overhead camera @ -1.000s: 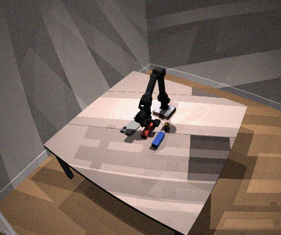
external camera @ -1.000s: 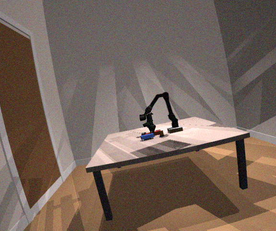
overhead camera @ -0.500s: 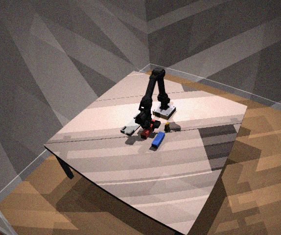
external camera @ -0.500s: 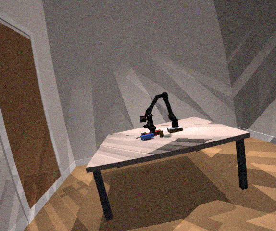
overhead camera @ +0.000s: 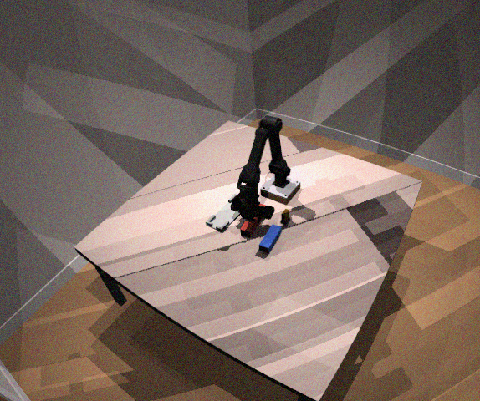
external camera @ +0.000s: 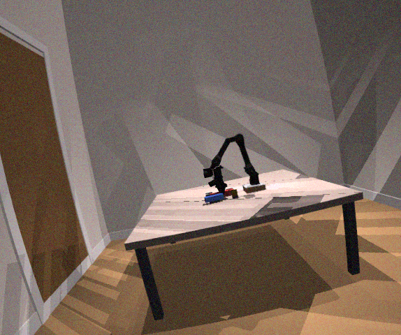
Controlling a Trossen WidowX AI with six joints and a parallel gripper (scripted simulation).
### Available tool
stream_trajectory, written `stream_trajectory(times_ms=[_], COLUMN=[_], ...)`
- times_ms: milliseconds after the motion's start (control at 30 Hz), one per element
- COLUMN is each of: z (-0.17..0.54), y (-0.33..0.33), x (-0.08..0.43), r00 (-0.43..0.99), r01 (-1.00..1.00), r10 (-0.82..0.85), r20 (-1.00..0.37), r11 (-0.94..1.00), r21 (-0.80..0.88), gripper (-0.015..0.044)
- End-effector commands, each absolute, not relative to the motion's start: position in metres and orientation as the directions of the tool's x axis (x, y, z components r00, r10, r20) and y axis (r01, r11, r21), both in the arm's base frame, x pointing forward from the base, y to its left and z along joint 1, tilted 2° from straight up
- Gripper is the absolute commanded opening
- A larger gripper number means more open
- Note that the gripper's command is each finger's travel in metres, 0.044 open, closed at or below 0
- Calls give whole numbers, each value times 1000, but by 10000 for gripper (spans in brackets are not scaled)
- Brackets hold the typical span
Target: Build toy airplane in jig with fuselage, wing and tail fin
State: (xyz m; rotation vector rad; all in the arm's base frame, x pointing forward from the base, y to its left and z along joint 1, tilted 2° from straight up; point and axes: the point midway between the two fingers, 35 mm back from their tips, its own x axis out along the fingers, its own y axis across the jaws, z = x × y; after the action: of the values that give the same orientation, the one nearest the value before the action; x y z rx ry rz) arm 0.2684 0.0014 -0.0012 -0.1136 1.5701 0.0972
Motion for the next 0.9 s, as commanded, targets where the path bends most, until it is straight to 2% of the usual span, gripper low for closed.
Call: stream_trajectory(times_ms=[0, 33, 867], z=[1, 4, 81], y=[1, 1, 2], x=[268, 269, 275], r00=[-6, -6, -5], r01=[-130, -130, -130], r10=[-12, -12, -12], r20=[-1000, -1000, -1000], r11=[991, 991, 991], r21=[-12, -12, -12], gripper=[26, 0, 0])
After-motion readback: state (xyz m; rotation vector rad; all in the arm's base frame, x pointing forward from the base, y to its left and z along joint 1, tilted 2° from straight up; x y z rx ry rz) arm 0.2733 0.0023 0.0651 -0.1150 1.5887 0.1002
